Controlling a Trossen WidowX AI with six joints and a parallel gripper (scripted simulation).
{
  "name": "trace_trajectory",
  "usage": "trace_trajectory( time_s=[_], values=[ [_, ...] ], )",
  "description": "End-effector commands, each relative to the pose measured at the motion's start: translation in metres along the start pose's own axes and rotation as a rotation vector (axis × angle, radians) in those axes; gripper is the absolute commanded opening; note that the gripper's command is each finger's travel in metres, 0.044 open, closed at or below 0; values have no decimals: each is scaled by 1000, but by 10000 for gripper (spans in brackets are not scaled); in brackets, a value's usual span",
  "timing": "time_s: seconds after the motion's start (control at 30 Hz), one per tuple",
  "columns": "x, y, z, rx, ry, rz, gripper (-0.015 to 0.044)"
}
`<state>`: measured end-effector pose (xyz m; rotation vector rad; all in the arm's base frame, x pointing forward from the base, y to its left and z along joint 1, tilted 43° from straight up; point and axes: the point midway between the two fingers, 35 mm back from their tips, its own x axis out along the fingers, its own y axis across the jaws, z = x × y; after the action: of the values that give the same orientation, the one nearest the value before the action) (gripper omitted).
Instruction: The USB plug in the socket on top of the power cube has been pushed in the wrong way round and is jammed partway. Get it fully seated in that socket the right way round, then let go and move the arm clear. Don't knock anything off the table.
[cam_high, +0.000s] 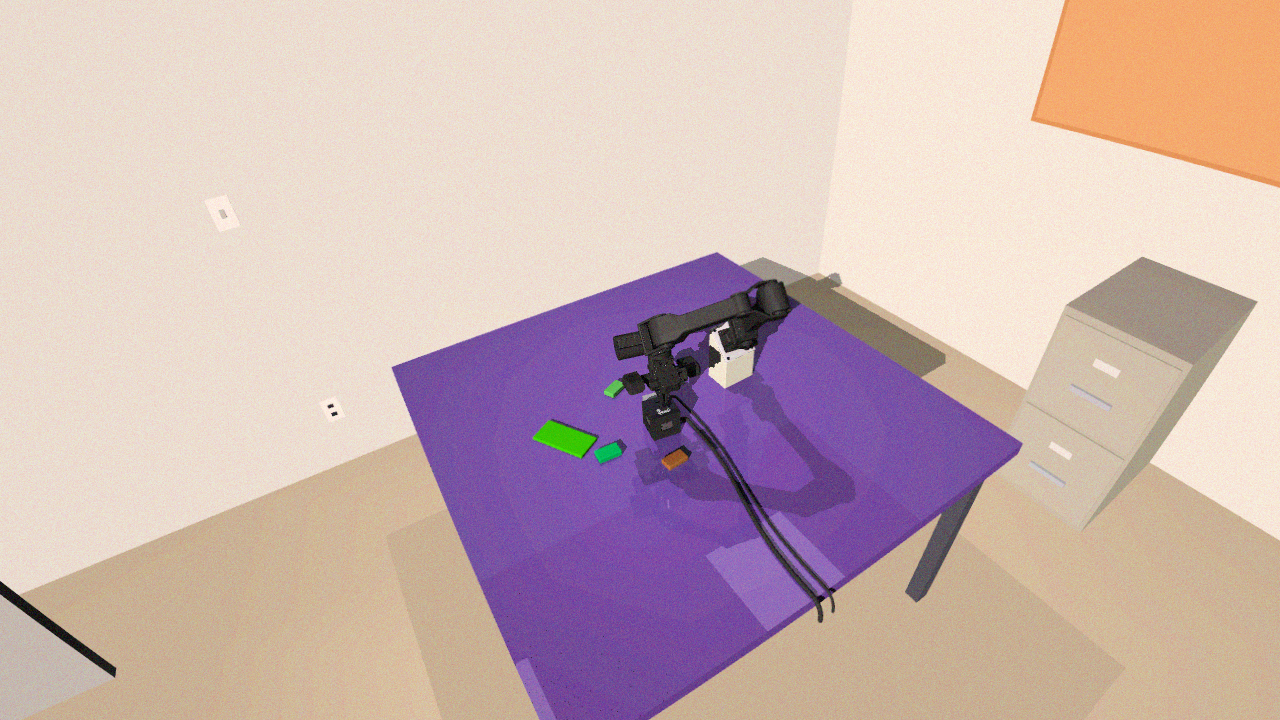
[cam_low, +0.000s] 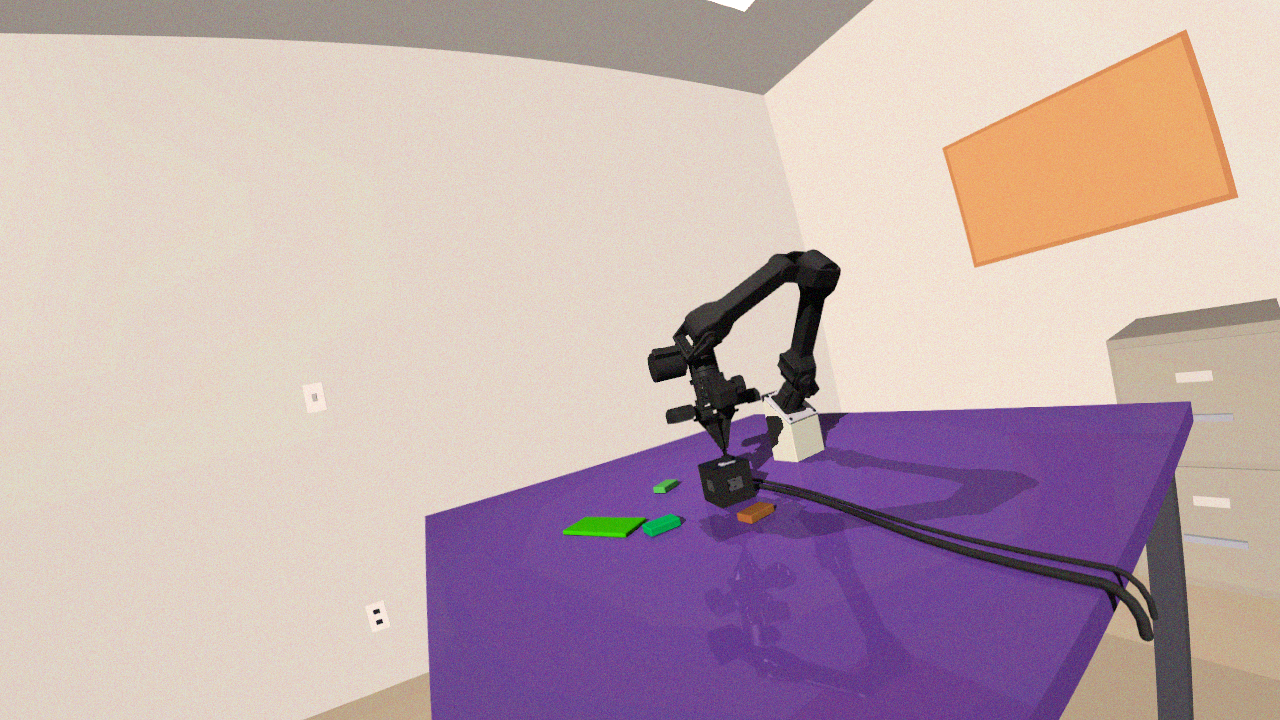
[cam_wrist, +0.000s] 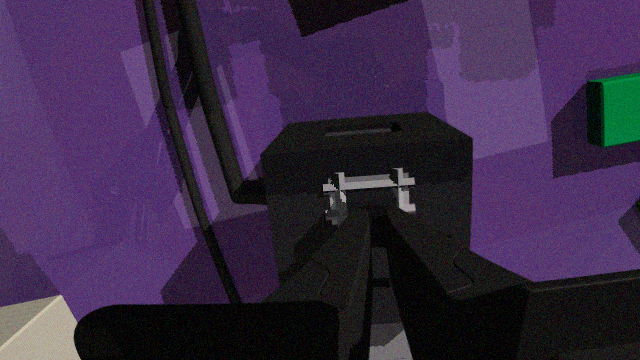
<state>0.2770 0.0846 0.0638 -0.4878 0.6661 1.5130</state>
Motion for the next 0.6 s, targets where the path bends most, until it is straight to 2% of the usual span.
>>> trace_trajectory(
  time_s=[0.0, 0.57],
  values=[
    [1, 0, 0, 4, -3, 0, 0],
    [3, 0, 0, 4, -3, 0, 0]
  ],
)
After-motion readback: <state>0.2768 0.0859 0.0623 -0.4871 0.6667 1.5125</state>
